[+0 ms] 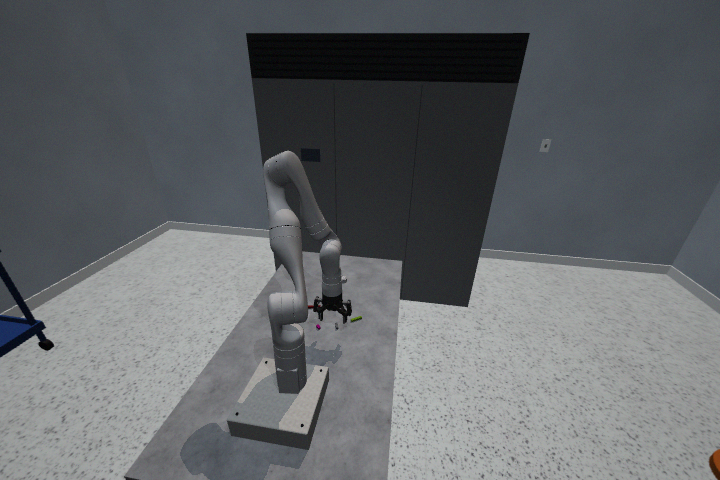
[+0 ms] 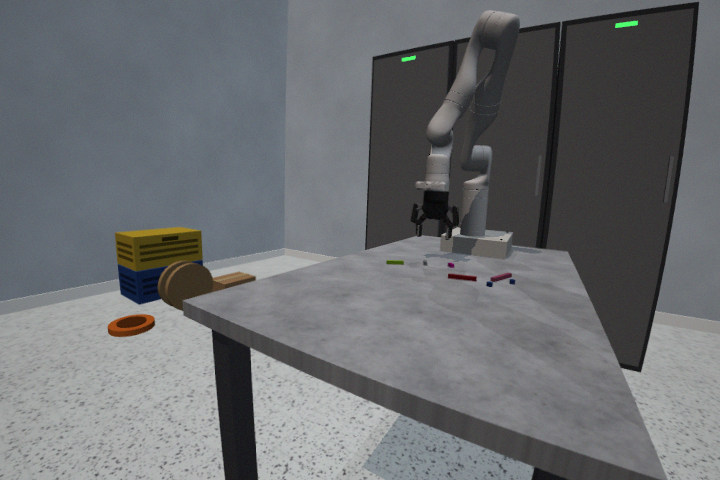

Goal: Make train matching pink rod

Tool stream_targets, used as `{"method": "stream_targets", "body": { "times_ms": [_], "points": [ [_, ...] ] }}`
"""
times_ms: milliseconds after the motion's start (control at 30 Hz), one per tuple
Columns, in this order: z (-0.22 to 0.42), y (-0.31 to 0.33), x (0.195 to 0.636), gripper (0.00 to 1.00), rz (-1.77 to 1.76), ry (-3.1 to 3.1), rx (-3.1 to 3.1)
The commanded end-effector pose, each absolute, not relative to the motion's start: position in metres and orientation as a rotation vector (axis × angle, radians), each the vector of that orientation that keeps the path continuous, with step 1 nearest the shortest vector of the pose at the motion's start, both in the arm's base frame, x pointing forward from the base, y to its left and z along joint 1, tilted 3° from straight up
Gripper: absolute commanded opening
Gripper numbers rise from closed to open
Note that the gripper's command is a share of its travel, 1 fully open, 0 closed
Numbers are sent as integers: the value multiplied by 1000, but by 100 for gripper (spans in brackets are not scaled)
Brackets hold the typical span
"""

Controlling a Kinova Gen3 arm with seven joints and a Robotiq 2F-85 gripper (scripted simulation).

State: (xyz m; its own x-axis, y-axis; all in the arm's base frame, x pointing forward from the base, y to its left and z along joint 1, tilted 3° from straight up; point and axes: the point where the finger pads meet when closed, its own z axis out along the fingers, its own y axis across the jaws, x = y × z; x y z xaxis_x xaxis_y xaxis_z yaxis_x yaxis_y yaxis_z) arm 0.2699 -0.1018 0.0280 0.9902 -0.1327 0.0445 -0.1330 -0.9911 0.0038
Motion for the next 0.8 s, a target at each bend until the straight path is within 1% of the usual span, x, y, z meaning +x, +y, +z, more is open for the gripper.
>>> {"method": "stream_targets", "body": {
  "times_ms": [0, 767],
  "points": [
    [28, -102, 270, 100, 71, -209, 3127],
    [28, -101, 271, 100, 72, -218, 3127]
  ]
}}
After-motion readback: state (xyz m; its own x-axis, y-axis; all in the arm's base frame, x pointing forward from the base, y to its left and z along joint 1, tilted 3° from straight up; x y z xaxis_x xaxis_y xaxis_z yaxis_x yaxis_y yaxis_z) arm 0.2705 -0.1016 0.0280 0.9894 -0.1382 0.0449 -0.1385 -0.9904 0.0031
